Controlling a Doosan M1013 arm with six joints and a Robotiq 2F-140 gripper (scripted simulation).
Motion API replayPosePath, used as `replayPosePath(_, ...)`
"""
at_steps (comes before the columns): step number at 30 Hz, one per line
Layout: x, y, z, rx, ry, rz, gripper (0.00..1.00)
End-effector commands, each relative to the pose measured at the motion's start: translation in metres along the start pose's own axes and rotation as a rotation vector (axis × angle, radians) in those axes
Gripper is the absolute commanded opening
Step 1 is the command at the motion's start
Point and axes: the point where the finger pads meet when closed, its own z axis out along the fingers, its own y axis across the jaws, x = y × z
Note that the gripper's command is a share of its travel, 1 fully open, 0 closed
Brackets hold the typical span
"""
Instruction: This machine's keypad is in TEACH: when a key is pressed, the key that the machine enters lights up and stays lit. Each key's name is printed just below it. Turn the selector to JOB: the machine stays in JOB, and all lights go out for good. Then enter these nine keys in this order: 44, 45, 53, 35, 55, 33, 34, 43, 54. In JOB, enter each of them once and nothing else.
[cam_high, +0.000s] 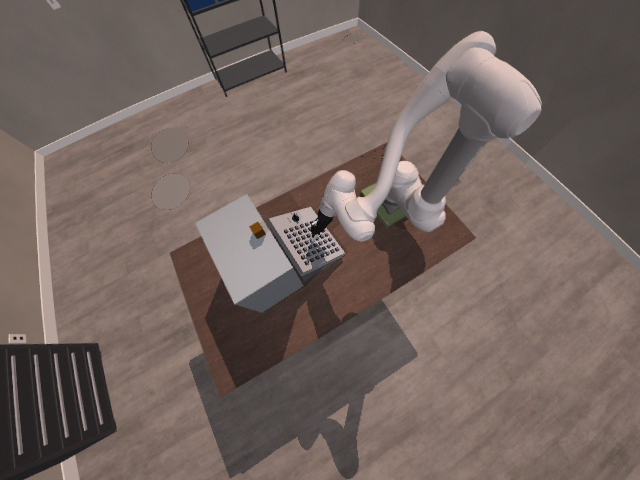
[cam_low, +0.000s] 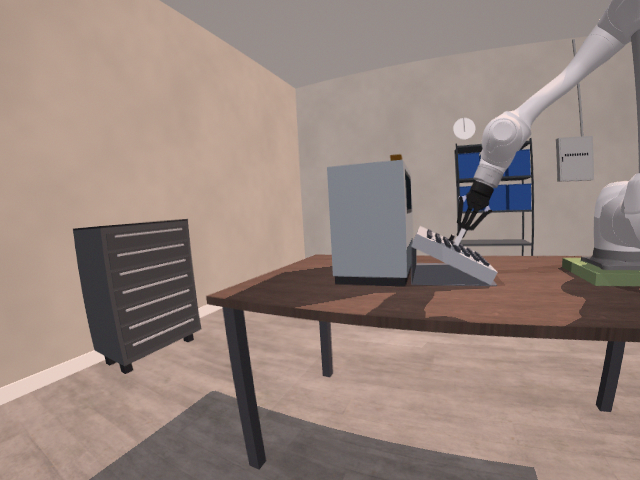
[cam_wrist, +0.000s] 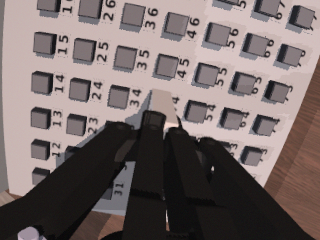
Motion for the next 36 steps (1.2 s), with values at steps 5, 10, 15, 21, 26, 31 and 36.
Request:
replayPosePath(5,0.0,0.0,-0.009,0.0,0.0,0.0,0.0)
replayPosePath(10,0.0,0.0,-0.018,0.0,0.0,0.0,0.0)
replayPosePath(15,0.0,0.0,-0.024,0.0,0.0,0.0,0.0)
replayPosePath(21,0.0,0.0,-0.031,0.0,0.0,0.0,0.0)
replayPosePath(26,0.0,0.0,-0.033,0.0,0.0,0.0,0.0)
replayPosePath(31,0.0,0.0,-0.033,0.0,0.0,0.0,0.0)
replayPosePath(36,0.0,0.0,-0.033,0.0,0.0,0.0,0.0)
